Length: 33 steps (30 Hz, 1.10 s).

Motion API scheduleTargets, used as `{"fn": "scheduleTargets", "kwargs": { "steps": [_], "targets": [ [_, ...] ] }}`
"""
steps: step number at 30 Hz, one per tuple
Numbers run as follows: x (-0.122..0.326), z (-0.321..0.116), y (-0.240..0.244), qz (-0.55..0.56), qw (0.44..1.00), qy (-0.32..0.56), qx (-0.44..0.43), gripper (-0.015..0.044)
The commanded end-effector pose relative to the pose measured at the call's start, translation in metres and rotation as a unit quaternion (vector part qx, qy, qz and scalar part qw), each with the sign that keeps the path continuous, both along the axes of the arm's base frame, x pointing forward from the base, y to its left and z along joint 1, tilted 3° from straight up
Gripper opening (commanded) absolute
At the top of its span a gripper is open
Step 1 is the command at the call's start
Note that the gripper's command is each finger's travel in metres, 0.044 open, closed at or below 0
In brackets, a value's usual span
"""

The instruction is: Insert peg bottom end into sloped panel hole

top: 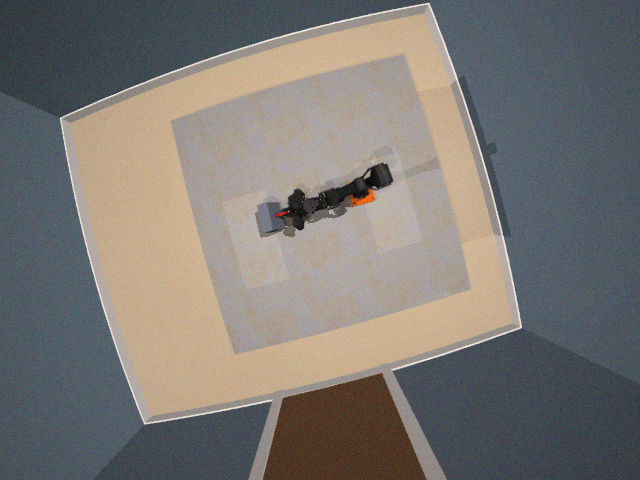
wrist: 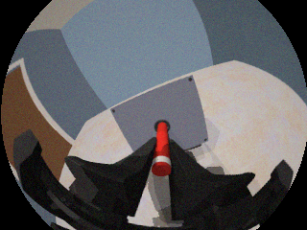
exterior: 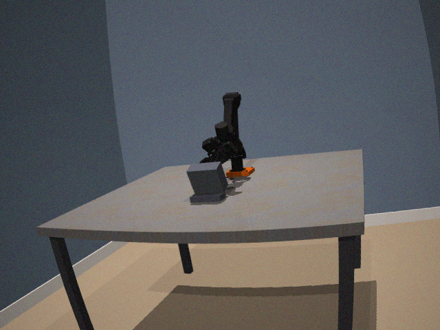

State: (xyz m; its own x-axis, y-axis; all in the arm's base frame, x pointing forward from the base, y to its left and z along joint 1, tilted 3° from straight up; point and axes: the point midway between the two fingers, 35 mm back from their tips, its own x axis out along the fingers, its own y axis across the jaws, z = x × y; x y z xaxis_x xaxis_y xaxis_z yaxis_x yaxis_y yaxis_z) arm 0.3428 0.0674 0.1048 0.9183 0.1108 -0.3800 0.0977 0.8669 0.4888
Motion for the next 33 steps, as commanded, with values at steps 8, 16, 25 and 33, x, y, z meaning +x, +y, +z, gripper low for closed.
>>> {"fn": "scheduleTargets", "kwargs": {
  "steps": [8, 16, 25, 33],
  "targets": [
    [0.006, -0.001, 0.001, 0.001, 1.0, -0.003, 0.001, 0.0],
    [0.01, -0.002, 0.002, 0.001, 1.0, -0.003, 0.001, 0.0],
    [0.014, -0.004, 0.003, 0.001, 1.0, -0.003, 0.001, 0.0],
    [0.017, -0.005, 0.003, 0.001, 1.0, -0.003, 0.001, 0.0]
  ]
}}
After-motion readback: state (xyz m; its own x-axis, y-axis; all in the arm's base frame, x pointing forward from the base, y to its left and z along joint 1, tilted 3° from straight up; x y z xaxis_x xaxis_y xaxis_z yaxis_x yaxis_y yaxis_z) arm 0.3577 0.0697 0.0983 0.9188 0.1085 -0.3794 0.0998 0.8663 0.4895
